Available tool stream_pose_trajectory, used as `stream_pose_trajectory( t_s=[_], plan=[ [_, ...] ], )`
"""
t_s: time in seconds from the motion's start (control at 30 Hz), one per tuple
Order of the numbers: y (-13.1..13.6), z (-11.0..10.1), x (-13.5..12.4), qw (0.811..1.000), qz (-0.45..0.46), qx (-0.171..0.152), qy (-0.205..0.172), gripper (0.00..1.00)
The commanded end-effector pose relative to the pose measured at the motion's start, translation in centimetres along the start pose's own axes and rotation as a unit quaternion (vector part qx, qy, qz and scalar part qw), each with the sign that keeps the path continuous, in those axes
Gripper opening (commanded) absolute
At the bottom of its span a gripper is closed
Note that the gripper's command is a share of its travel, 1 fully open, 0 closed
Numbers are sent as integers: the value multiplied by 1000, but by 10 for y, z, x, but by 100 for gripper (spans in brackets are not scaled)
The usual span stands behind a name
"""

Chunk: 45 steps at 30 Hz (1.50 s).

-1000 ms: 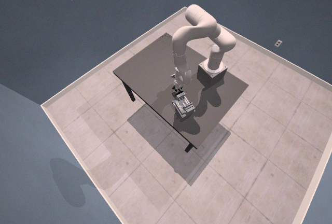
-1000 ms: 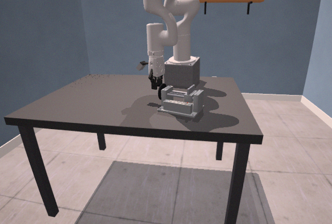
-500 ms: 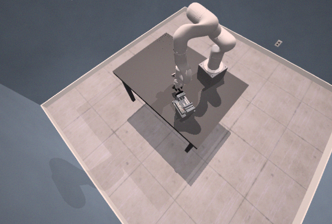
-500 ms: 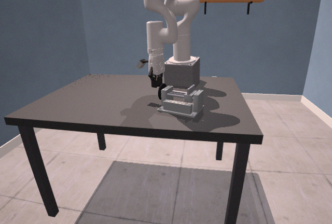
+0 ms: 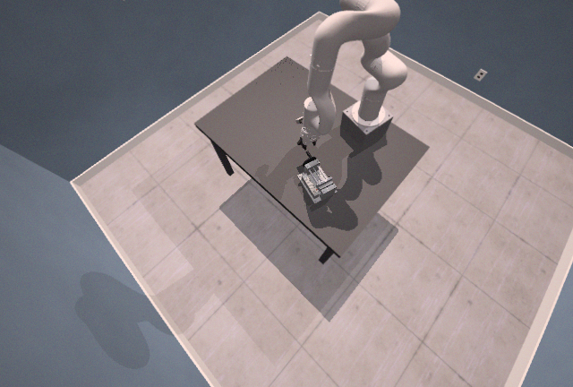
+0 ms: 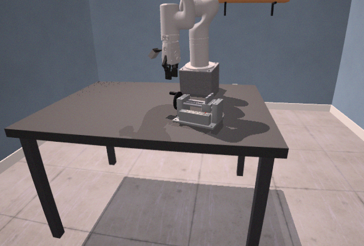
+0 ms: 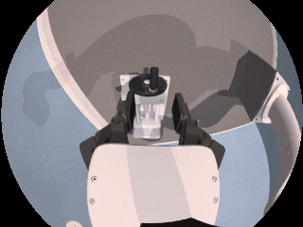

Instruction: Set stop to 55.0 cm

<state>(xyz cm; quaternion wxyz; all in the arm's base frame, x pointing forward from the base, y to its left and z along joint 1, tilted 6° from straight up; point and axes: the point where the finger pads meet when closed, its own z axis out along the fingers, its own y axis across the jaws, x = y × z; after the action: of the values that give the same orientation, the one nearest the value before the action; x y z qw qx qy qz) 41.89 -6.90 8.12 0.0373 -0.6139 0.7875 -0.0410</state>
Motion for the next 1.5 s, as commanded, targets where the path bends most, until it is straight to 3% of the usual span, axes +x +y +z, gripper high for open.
stream_pose_trajectory(
  t_s=[0.0,0.37,0.43,0.53,0.77,0.87,1.07,1.47],
  plan=[
    [0,-7,0,1000,0,0,-1,57],
    [-1,-7,0,1000,0,0,-1,57],
    [-13,-7,-2,1000,0,0,-1,57],
    [-53,-7,-9,1000,0,0,-1,57],
    [-76,-7,-13,1000,0,0,-1,57],
    [-77,-5,-14,1000,0,0,-1,57],
    [-77,26,-14,1000,0,0,-1,57],
    [-77,27,-14,1000,0,0,-1,57]
  ],
)
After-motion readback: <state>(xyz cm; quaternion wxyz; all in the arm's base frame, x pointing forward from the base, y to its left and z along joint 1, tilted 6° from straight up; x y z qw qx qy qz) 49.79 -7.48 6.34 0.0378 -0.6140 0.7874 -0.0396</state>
